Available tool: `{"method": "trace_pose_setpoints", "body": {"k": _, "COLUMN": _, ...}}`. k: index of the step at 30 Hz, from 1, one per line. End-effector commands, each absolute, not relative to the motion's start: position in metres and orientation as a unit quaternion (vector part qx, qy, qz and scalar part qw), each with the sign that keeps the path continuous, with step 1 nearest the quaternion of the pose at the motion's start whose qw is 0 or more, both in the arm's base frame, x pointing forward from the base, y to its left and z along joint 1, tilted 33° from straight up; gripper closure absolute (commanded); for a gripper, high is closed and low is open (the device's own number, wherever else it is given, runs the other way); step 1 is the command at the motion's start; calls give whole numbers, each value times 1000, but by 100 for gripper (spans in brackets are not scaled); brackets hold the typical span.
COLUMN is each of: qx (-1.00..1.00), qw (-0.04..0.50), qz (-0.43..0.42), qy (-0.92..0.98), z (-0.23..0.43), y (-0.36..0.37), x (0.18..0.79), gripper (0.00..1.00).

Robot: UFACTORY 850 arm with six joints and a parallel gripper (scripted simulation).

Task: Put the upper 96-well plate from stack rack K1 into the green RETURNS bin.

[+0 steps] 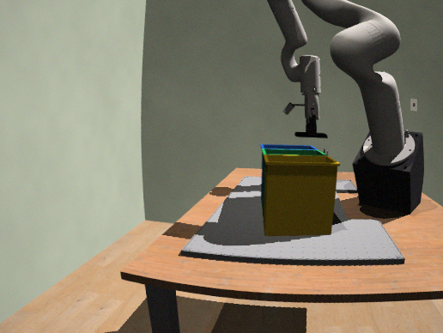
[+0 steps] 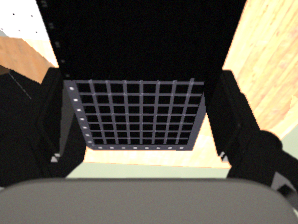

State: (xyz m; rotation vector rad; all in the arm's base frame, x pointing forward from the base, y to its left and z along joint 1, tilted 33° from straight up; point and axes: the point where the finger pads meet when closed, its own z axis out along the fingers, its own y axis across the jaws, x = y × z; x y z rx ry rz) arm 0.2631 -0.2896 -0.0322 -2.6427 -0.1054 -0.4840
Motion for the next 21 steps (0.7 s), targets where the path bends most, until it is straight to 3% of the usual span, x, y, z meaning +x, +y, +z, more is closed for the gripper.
{"method": "trace_pose_setpoints", "body": {"k": 1, "qx": -958, "qw": 224, "qz": -176, "qy": -38, "z": -24, "y": -295, "x": 260, "gripper": 100}}
{"method": "trace_pose_setpoints", "body": {"k": 21, "qx": -958, "qw": 224, "qz": -176, "qy": -38, "z": -1, "y": -307, "x": 252, "gripper": 100}}
